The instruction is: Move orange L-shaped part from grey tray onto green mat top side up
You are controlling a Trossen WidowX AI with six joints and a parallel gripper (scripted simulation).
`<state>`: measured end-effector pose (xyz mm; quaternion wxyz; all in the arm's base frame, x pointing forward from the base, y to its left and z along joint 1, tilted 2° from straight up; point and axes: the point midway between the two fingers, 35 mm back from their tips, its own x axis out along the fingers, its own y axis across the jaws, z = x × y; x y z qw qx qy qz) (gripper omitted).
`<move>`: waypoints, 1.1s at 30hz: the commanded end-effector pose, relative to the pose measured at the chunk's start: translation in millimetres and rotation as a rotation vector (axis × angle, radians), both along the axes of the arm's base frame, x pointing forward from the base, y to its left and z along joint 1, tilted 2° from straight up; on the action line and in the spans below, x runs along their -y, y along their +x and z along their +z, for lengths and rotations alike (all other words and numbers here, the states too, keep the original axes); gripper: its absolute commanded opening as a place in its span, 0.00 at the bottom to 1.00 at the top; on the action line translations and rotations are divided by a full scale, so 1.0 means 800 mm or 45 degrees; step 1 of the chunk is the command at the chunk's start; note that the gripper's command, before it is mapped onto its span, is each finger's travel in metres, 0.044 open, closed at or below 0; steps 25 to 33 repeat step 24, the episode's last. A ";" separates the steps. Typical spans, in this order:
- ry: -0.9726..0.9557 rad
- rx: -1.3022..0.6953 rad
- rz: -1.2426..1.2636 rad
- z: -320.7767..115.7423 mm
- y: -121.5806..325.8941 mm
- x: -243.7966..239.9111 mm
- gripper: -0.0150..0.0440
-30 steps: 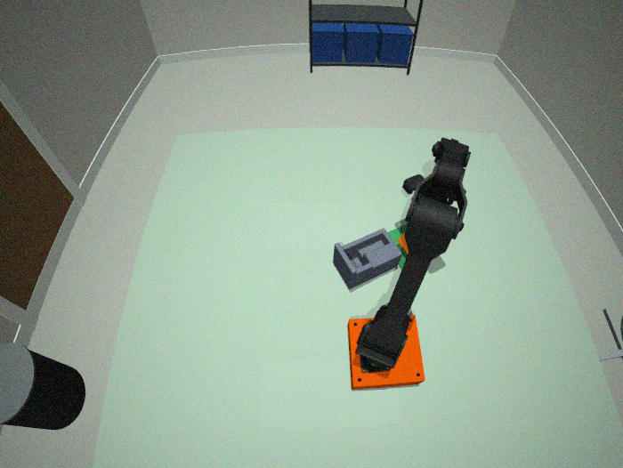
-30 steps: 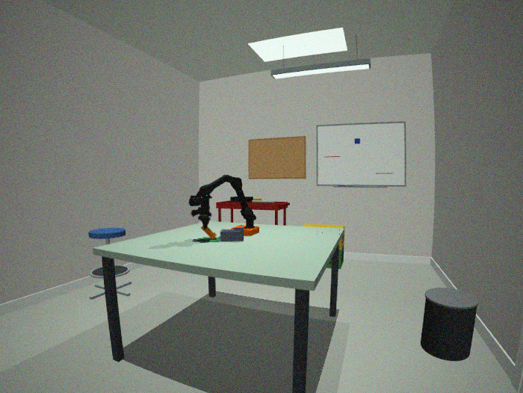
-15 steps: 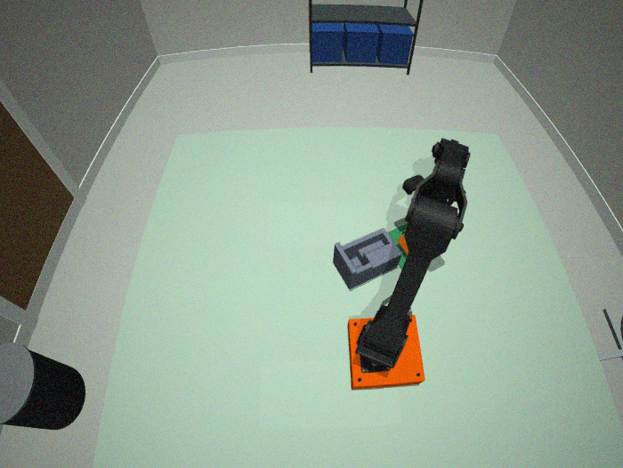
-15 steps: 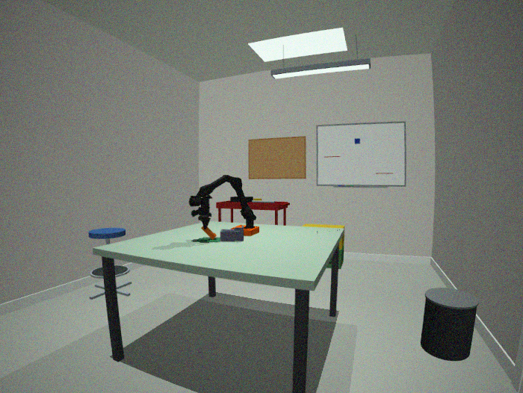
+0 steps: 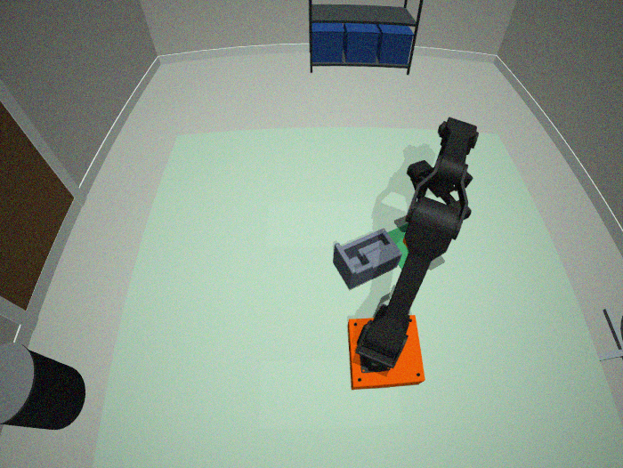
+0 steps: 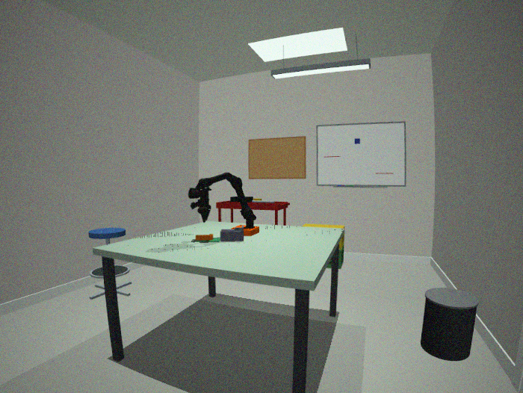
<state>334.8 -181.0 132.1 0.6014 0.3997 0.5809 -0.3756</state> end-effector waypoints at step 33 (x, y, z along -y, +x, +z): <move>-0.019 0.034 -0.001 0.039 -0.001 0.001 0.93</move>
